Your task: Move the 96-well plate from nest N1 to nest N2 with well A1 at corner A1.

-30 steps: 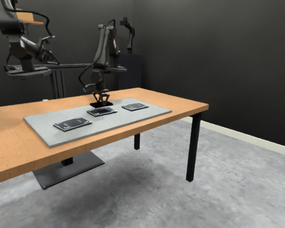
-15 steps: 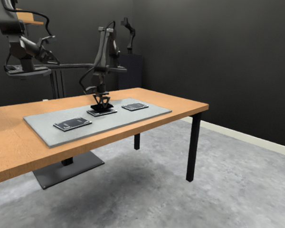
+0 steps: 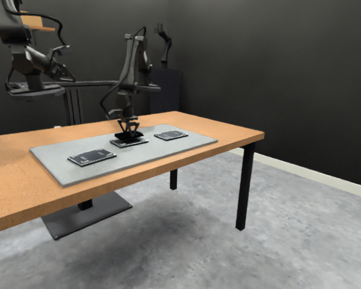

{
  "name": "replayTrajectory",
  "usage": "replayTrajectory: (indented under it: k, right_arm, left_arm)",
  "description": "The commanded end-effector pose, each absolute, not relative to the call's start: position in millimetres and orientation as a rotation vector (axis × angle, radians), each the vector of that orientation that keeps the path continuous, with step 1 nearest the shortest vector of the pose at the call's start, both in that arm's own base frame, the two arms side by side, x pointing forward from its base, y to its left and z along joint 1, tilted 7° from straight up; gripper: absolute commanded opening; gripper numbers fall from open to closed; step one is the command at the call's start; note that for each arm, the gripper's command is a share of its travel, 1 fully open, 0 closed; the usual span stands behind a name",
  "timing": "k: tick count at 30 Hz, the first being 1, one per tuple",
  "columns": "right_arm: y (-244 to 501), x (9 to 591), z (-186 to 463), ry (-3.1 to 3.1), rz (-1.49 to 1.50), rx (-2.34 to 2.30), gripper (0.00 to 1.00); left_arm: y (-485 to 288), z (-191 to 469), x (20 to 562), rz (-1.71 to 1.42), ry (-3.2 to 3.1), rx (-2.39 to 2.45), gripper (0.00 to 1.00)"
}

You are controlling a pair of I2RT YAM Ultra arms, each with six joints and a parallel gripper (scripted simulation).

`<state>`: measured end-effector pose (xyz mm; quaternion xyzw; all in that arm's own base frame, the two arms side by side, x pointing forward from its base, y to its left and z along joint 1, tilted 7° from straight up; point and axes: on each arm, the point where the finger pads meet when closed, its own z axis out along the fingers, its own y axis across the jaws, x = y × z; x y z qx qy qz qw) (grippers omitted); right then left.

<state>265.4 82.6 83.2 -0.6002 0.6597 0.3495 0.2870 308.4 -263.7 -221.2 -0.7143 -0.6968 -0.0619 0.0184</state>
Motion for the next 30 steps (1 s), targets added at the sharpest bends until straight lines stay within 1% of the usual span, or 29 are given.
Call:
replayTrajectory:
  k: [1, 23, 26, 30]
  right_arm:
    - [82.3, 272.6, 88.9, 1.742, 0.928, -1.594, 1.00]
    - [82.3, 272.6, 88.9, 1.742, 0.928, -1.594, 1.00]
    - [82.3, 272.6, 88.9, 1.742, 0.928, -1.594, 1.00]
    - [82.3, 272.6, 88.9, 1.742, 0.928, -1.594, 1.00]
  left_arm:
    - [-270.1, -215.6, 314.1, -0.198, -2.179, -2.236, 0.78]
    - [-264.6, -254.2, 322.6, -0.218, -2.192, -2.234, 0.78]
    - [-261.9, -241.4, 307.7, -0.217, -2.177, -2.216, 0.78]
    - [-264.1, -236.5, 307.1, -0.218, -2.179, -2.222, 0.78]
